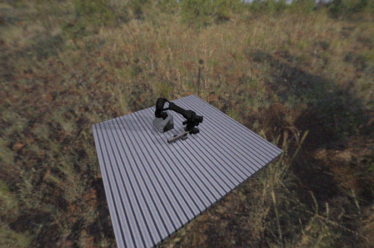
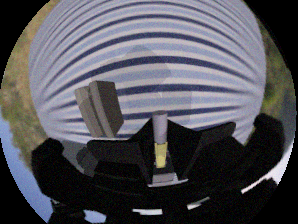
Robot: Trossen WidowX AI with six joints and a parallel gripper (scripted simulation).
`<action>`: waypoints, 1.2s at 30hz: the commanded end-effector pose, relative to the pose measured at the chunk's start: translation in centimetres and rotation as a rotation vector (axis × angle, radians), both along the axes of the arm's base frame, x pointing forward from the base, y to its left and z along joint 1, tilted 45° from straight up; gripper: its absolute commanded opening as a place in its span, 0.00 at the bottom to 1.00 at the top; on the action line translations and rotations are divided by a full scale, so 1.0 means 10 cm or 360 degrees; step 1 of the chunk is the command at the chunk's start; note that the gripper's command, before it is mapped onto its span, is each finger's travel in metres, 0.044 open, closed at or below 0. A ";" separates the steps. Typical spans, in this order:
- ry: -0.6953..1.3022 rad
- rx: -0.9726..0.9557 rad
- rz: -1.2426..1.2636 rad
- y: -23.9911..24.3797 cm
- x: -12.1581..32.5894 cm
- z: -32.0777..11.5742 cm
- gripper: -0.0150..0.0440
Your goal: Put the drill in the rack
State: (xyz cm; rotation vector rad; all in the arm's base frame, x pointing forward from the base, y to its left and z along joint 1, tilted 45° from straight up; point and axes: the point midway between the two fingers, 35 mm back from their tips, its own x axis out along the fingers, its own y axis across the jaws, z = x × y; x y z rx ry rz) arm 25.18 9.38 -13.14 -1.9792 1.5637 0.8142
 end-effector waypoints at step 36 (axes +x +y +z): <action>-0.0001 0.0001 0.0005 0.28 -0.05 -0.22 0.25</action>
